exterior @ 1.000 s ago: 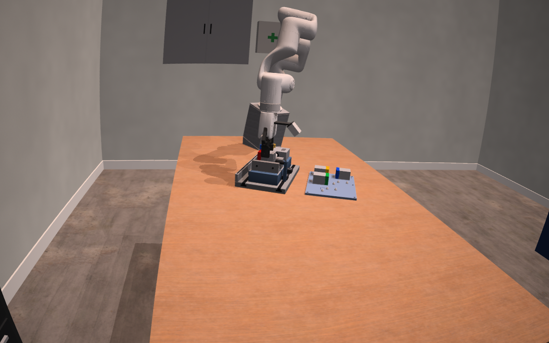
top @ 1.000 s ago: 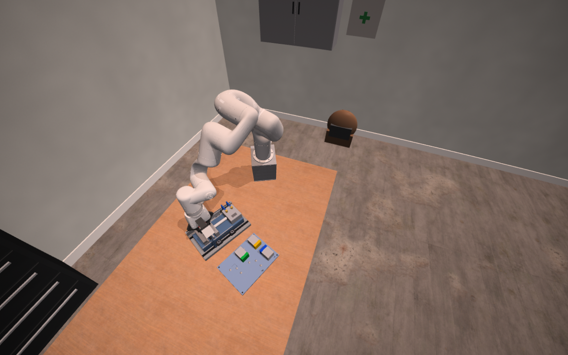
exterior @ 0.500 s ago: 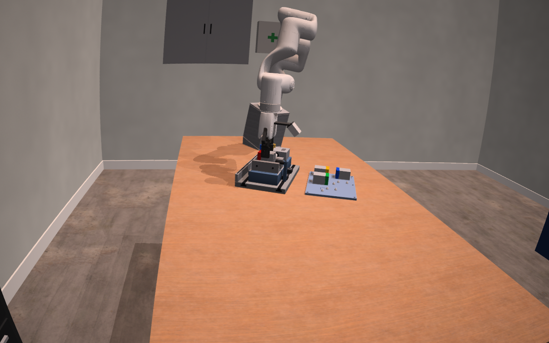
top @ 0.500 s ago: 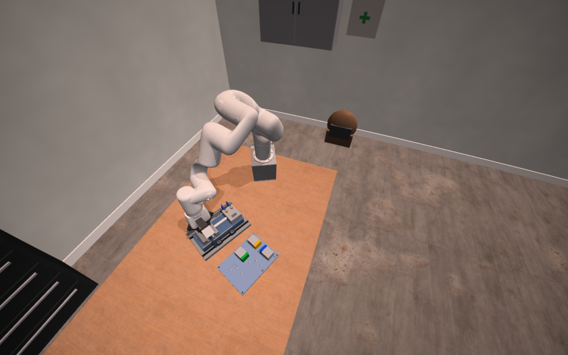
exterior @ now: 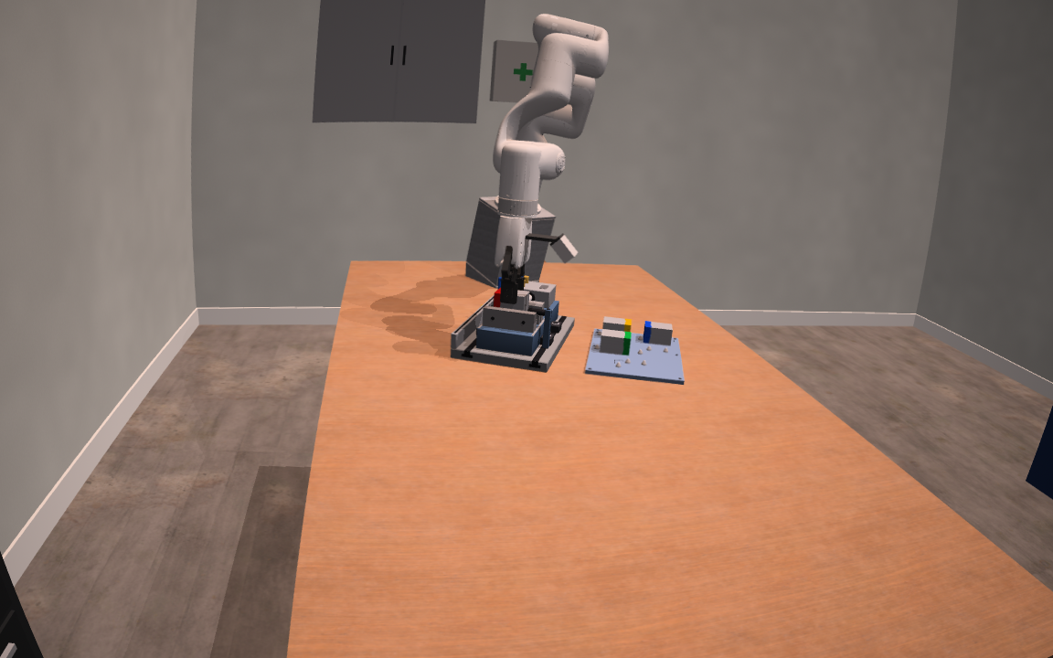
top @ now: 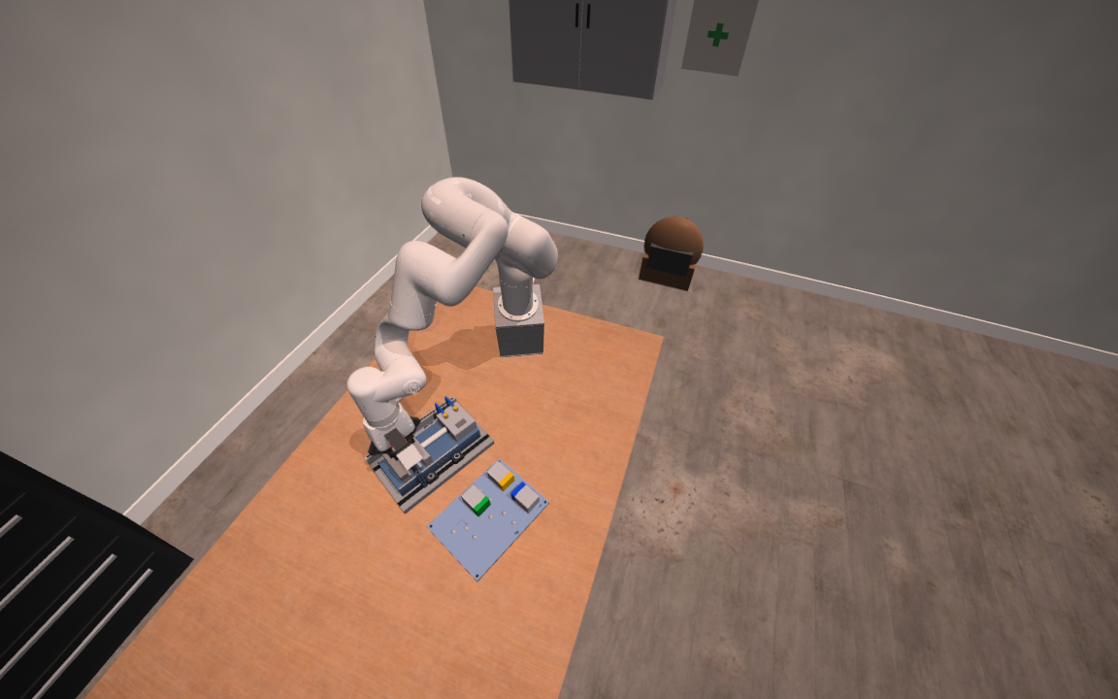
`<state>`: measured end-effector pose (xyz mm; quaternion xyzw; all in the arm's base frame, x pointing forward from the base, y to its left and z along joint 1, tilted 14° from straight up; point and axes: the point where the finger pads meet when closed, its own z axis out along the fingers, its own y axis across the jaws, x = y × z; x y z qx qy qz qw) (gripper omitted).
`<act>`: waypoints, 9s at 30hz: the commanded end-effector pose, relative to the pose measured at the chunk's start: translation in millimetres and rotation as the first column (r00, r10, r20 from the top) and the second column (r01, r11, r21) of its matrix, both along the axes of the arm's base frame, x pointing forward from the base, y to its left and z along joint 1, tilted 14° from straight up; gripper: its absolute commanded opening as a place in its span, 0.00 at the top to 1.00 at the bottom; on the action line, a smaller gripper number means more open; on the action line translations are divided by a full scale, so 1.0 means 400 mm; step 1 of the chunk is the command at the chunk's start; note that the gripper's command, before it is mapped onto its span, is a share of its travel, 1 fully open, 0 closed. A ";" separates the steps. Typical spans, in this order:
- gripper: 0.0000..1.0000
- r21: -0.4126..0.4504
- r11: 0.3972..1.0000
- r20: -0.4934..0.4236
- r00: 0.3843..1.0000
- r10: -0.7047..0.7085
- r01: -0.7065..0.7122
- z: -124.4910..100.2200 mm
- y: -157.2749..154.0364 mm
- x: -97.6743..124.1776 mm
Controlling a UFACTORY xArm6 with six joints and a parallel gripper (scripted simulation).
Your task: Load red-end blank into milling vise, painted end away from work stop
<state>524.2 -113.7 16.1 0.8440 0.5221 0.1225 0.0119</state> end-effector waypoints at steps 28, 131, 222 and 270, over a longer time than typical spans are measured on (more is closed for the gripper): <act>1.00 -0.001 1.000 0.004 1.000 0.000 0.000 0.001 0.003 0.010; 1.00 -0.001 1.000 0.005 1.000 0.000 0.000 0.003 0.010 0.018; 1.00 -0.001 1.000 0.004 1.000 0.000 0.000 -0.002 0.009 0.018; 0.00 -0.001 1.000 0.005 1.000 -0.001 0.001 -0.004 0.009 0.019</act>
